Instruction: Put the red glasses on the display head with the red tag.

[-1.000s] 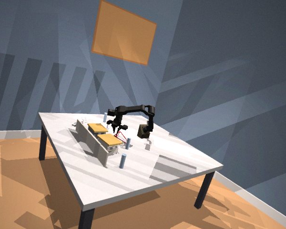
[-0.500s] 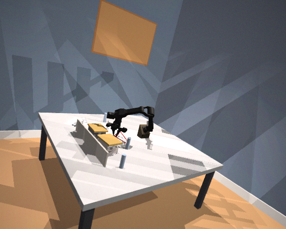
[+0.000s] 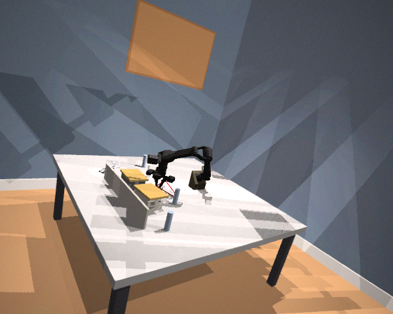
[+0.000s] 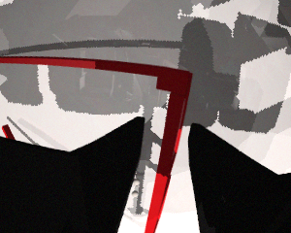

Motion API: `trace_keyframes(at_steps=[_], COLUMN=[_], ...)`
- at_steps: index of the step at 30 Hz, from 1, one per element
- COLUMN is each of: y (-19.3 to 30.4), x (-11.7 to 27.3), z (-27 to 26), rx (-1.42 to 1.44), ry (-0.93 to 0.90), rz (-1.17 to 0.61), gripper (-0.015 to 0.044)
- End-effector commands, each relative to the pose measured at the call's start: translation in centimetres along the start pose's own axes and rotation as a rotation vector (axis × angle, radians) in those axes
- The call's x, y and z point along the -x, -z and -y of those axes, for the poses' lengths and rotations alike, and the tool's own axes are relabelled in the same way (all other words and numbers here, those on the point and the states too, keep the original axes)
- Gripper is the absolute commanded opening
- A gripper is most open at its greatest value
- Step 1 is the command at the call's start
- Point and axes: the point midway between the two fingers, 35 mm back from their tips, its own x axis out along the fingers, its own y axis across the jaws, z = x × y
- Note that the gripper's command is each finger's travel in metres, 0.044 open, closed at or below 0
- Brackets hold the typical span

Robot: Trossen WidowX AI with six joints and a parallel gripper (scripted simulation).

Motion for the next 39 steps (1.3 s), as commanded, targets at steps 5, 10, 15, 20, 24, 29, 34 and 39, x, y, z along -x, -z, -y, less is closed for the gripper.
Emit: trace_keyframes(at_steps=[5, 10, 15, 20, 24, 29, 34, 39], y=[0.0, 0.0, 0.0, 0.0, -0.1, -0.2, -0.2, -0.2], x=[0.0, 0.0, 0.0, 0.3, 2.0, 5.1, 7.8, 10.1], z=[0.0, 0.0, 0.0, 0.1, 0.3, 0.5, 0.6, 0.5], rx=[0.000, 0.000, 0.000, 0.000, -0.001, -0.003, -0.004, -0.004], ry=[0.000, 0.000, 0.000, 0.001, 0.004, 0.006, 0.004, 0.002], rz=[0.000, 0.000, 0.000, 0.000, -0.001, -0.002, -0.001, 0.000], gripper=[0.0060, 0.0027, 0.0000, 0.0000, 0.0000, 0.0000, 0.0000, 0.0000])
